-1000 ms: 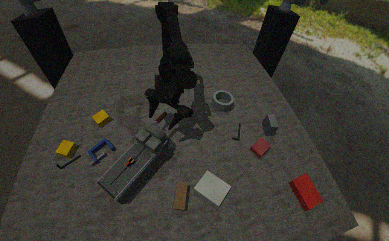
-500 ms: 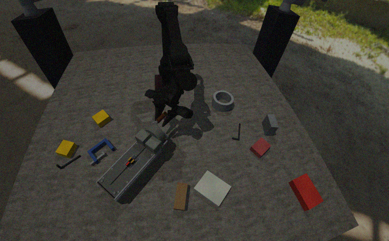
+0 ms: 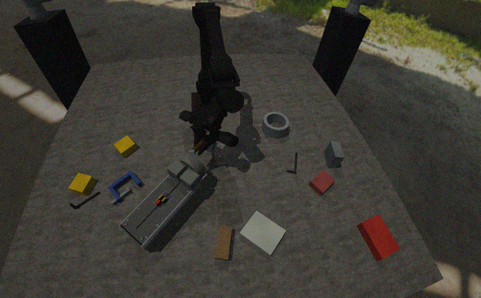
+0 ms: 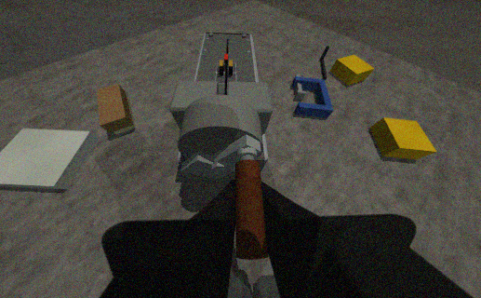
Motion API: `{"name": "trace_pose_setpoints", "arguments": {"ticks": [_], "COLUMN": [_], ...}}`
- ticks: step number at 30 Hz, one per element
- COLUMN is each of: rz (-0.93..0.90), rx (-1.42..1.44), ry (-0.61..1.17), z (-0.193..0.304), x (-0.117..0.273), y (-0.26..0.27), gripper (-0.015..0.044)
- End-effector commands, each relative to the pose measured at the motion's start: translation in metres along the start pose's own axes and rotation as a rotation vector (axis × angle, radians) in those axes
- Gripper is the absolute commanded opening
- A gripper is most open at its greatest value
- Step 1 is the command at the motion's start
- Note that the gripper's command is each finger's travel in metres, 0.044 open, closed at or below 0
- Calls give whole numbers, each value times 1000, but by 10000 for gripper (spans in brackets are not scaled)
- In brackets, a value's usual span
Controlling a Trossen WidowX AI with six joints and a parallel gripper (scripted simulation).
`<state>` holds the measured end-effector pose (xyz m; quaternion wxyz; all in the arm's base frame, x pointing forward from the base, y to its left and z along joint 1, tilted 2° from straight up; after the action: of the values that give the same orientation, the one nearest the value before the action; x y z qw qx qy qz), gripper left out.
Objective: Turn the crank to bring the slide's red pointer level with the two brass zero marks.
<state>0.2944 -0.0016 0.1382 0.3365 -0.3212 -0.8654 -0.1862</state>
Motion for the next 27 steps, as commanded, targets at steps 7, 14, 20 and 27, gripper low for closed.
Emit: {"name": "trace_pose_setpoints", "arguments": {"ticks": [7,14,20,27], "rz": [-4,-4,-4,-4], "rx": [-5,-5,-5,-5], "ry": [0,0,0,0], "z": [-5,-5,-5,-5], "x": [5,6,6,6], "y": [8,9,10,10], "gripper": [0,0,0,0]}}
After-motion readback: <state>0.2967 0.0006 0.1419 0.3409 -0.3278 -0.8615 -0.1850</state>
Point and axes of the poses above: the point midway between the two fingers, 35 mm back from their tips, its own x axis back along the fingers, its own y axis across the jaws, z = x × y, the point moved 4 cm from there along x, back along the fingers, and after that the axes turned 5 degrees about -x, right-handed, at the moved point
